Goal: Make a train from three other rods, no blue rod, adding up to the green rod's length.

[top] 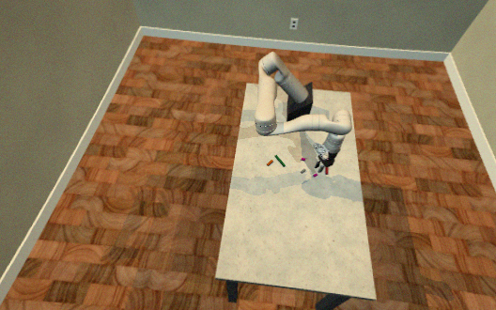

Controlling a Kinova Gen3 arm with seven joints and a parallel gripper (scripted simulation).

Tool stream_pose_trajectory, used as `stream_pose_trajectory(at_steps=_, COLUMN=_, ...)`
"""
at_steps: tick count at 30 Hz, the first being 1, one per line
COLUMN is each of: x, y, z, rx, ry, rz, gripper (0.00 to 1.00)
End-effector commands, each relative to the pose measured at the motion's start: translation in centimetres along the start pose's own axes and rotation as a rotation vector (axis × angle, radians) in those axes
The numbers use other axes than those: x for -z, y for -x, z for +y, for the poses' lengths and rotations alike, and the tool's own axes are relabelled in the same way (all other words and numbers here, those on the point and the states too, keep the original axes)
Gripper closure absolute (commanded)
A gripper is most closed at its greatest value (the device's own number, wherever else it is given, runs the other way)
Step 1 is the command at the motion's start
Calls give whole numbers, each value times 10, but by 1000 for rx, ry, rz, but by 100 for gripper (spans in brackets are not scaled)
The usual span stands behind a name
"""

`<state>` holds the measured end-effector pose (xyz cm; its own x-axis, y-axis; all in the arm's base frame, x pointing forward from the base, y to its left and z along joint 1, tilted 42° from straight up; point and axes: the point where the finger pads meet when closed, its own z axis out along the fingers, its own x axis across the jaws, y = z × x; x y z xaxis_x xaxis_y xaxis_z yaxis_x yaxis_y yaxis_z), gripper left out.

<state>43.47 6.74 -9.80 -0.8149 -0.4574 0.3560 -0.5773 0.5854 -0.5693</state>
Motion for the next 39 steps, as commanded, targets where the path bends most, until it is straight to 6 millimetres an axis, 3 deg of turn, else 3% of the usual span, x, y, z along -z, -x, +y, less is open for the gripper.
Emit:
stream_pose_trajectory(at_steps=1, x=-2, y=-1, z=0, rx=0, ry=1, rz=2, gripper=46)
stream_pose_trajectory(at_steps=17, x=-26, y=0, z=0, rx=0, ry=1, rz=2, gripper=46)
stream_pose_trajectory(at_steps=39, x=-40, y=0, z=0, rx=0, ry=1, rz=2, gripper=46)
